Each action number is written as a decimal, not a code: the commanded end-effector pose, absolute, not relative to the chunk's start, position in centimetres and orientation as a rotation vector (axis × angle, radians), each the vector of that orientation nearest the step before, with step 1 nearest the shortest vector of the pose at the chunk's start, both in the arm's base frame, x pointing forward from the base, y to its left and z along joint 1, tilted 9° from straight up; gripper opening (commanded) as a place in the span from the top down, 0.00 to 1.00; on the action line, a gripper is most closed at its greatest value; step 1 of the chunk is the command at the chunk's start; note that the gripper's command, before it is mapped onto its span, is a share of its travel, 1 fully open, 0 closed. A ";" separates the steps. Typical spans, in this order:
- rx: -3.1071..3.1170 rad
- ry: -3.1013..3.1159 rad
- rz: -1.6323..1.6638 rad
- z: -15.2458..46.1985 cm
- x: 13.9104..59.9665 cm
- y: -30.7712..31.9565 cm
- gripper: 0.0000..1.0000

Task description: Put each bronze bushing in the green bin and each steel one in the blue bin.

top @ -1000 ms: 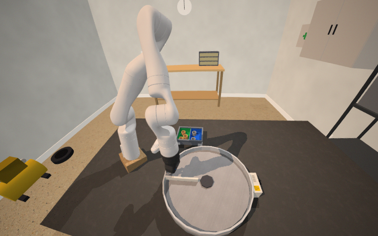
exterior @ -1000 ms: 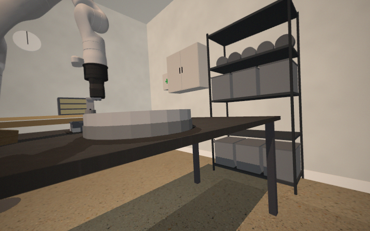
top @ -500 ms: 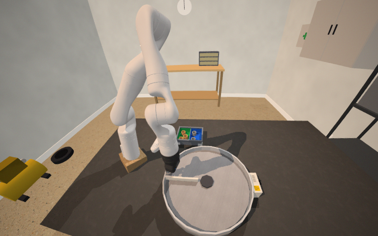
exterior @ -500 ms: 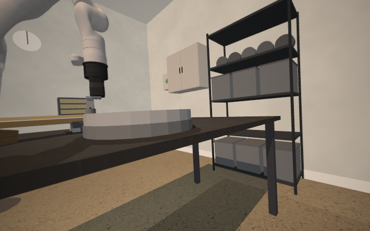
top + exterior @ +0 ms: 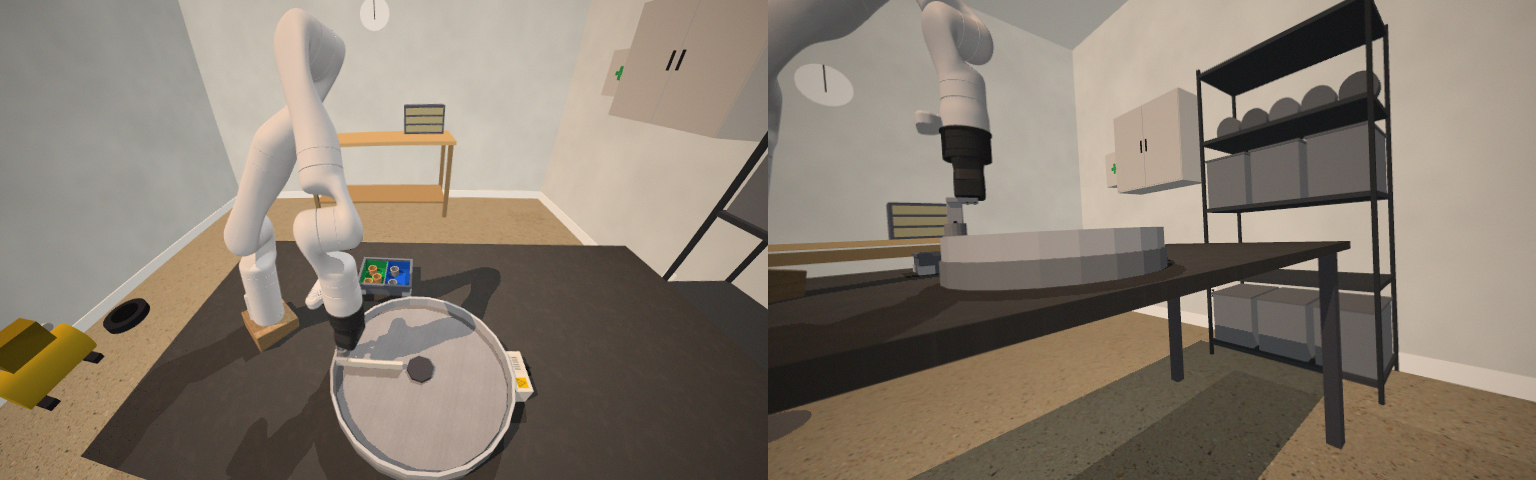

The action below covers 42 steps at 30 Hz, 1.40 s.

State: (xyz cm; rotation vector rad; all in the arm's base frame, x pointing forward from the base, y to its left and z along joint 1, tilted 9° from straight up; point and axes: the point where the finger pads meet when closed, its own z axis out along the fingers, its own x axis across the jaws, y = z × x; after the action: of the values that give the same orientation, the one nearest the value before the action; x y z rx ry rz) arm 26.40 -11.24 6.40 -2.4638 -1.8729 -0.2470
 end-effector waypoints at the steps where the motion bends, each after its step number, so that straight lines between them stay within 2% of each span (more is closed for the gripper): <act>1: -2.465 -1.874 -0.249 6.6 26.4 -11.3 1.00; 20: -2.465 -1.875 -0.249 7.0 26.4 -11.3 1.00; 35: -2.465 -1.875 -0.249 11.9 25.9 -12.0 1.00; 42: -2.465 -1.875 -0.249 11.9 25.9 -12.0 1.00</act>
State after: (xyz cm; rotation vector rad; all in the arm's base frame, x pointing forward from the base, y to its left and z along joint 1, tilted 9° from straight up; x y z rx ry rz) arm 25.68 -12.03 11.73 -2.4659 -1.8678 -0.2412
